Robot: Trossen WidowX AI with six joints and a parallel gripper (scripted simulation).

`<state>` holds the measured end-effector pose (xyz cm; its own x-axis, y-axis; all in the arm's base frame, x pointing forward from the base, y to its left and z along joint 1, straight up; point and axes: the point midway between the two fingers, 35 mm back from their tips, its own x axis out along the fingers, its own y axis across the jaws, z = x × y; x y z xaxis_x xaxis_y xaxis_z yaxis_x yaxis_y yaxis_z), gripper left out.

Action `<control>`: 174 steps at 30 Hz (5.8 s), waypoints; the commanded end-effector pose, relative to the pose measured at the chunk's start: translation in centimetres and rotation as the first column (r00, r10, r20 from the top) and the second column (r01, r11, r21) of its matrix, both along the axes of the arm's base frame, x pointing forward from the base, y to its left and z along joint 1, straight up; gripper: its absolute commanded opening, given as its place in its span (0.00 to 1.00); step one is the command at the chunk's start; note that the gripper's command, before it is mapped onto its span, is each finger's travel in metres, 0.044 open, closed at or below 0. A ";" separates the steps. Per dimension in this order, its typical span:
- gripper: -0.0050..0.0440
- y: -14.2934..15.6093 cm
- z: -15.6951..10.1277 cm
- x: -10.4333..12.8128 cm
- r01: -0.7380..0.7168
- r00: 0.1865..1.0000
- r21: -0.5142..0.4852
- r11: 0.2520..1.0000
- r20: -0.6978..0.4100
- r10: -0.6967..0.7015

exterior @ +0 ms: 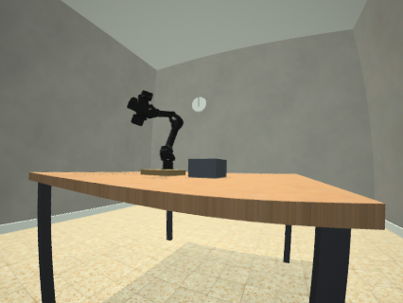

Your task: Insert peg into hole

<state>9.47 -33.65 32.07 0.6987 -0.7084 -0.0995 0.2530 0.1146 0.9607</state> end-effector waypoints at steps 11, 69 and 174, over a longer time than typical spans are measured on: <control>0.92 0.0 0.0 0.0 0.000 1.000 0.000 1.000 0.000 0.000; 1.00 44.7 -17.4 10.5 -0.304 -0.043 0.769 0.563 -0.601 0.798; 0.23 46.3 -28.0 6.1 -0.349 -0.230 0.713 0.608 -0.694 0.682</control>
